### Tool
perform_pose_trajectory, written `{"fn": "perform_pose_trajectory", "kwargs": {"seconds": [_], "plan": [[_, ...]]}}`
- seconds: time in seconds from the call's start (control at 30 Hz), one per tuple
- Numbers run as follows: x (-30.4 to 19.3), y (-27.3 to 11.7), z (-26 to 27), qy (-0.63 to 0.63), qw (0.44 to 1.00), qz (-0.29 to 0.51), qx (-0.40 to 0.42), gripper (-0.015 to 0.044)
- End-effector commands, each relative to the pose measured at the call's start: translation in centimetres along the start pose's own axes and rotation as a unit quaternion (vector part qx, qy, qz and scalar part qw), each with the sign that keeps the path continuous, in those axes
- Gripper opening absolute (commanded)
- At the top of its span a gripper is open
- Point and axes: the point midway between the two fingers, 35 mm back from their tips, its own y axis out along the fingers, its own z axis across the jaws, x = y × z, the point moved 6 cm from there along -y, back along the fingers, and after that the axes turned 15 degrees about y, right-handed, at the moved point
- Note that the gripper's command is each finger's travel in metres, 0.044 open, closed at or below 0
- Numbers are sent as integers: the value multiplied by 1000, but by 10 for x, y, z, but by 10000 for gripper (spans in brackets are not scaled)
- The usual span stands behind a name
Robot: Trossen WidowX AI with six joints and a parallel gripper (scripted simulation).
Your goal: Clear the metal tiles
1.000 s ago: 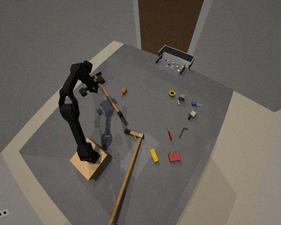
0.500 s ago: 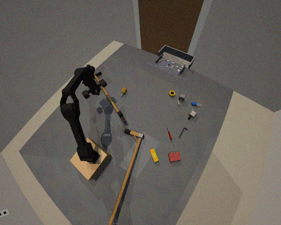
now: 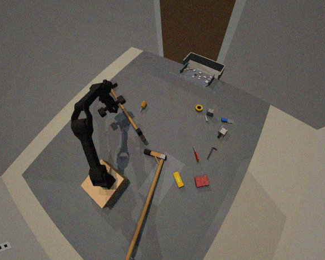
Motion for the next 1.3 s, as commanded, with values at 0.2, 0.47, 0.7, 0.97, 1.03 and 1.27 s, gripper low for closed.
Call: {"fn": "perform_pose_trajectory", "kwargs": {"seconds": [0.2, 0.47, 0.7, 0.97, 1.03, 1.27], "plan": [[-3, 27, 1, 9, 1000, 5, 0, 0], [-7, 47, 2, 15, 1000, 6, 0, 0], [-9, 58, 3, 18, 1000, 6, 0, 0], [-6, 58, -4, 18, 1000, 4, 0, 0], [-5, 58, -5, 18, 1000, 4, -1, 0], [-3, 58, -12, 17, 1000, 2, -1, 0]]}}
